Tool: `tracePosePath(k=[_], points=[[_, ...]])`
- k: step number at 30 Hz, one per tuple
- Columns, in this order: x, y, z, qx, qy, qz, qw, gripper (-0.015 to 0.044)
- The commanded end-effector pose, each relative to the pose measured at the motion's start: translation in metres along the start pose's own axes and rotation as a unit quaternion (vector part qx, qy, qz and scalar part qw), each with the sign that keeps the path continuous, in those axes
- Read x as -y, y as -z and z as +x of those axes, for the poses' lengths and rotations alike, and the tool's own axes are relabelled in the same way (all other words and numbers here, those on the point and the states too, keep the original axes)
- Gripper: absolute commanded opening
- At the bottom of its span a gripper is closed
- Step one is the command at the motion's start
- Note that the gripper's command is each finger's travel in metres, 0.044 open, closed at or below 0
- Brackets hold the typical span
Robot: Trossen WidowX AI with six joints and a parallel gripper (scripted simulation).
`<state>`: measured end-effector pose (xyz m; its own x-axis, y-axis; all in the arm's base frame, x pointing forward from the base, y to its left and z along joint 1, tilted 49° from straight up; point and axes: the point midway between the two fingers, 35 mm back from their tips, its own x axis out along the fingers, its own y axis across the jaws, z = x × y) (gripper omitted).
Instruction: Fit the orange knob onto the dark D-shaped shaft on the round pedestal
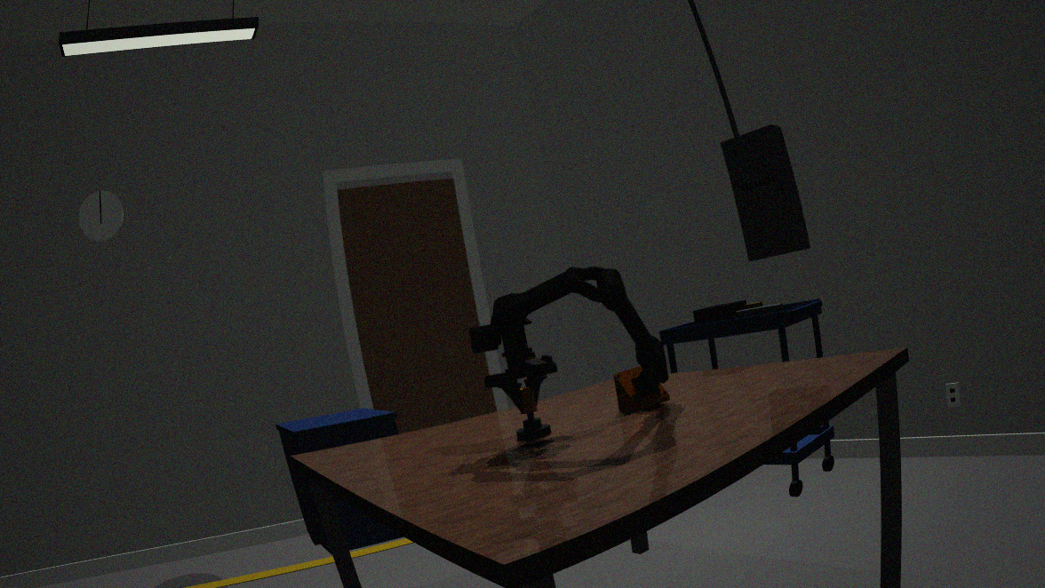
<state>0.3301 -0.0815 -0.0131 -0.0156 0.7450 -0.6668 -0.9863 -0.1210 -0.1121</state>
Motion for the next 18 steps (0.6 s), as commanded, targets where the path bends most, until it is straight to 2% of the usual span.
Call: tracePosePath(k=[1,18], points=[[0.0008,0.0002,0.0003,-0.002,0.001,-0.008,1.0,0.0],[-0.004,-0.0021,0.0021,-0.002,0.001,-0.008,1.0,0.0]])
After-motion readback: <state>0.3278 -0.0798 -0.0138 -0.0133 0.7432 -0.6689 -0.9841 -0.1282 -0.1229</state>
